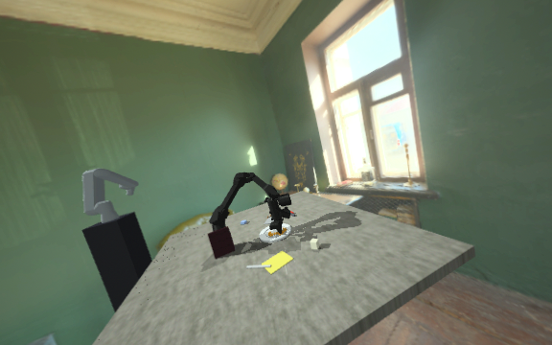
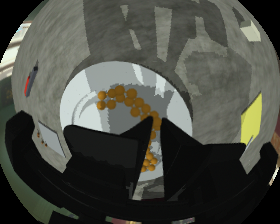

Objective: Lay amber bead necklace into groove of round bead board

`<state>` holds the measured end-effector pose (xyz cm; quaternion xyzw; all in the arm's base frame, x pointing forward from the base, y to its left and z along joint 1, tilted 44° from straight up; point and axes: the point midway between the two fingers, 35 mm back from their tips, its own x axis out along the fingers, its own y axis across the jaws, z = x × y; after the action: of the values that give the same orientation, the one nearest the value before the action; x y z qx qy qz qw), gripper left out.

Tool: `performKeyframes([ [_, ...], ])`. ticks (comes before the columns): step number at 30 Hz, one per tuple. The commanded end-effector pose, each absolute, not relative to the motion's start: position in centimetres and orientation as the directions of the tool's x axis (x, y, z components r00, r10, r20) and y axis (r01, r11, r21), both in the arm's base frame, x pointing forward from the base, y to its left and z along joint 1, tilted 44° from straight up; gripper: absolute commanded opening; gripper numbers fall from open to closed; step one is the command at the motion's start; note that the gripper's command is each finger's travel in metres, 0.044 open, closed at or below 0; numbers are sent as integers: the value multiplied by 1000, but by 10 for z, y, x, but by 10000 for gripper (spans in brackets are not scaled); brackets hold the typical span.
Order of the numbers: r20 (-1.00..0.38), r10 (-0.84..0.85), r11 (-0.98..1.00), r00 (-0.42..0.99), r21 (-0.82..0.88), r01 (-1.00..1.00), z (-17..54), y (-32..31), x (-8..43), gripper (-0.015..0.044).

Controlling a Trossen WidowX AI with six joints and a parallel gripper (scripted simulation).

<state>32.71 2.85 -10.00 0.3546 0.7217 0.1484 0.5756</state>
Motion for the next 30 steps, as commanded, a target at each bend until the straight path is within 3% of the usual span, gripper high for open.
performKeyframes([
  [1, -723, 684, 704, -98, 621, 344, -103, 32, 325, 0],
  [5, -723, 684, 704, -98, 621, 344, -103, 32, 325, 0],
  [22, -725, 682, 705, -94, 618, 348, -99, 27, 326, 440],
  [30, -723, 684, 705, -98, 620, 344, -98, 26, 326, 440],
])
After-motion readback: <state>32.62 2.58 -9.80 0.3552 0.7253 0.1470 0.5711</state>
